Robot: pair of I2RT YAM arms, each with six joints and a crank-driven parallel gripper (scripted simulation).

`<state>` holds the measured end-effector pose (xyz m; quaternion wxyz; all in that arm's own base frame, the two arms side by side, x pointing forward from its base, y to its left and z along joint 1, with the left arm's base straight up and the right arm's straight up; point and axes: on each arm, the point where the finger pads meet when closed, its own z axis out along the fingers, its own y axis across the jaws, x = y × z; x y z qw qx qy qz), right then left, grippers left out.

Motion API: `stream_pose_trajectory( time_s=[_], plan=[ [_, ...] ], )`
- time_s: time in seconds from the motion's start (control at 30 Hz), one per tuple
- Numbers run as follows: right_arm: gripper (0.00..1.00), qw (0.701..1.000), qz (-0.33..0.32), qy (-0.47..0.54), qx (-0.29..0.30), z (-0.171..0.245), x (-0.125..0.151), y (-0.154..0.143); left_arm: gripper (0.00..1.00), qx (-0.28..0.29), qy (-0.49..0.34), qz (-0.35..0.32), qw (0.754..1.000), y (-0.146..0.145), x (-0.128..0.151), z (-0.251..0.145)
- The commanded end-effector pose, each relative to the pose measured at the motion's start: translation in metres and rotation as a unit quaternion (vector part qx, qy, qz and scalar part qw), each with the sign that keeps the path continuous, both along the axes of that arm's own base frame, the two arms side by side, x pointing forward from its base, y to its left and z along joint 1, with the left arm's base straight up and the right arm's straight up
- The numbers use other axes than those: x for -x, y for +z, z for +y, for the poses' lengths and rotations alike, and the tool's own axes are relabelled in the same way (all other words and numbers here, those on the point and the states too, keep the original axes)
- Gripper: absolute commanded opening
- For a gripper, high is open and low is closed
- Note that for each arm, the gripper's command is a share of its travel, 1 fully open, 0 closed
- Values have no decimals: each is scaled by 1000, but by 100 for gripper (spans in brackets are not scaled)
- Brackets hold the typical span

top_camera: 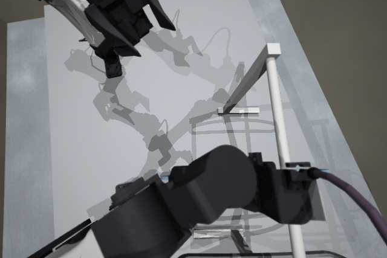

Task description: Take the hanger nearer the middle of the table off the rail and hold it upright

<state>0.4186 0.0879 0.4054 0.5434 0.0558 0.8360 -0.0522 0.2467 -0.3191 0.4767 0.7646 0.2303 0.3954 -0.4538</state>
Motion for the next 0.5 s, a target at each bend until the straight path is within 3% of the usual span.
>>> stream_pose_trajectory(
  time_s=[0.0,0.07,0.47],
  plan=[
    [0,999,-29,-12,-9,-3,29,21,100,19,-6,-17,1000,20,6,2],
    [0,999,-29,-12,-9,-3,29,21,100,19,-6,-17,1000,20,6,2],
    [0,999,-31,-15,-9,7,100,29,100,19,-6,-17,1000,20,6,2]
  ],
)
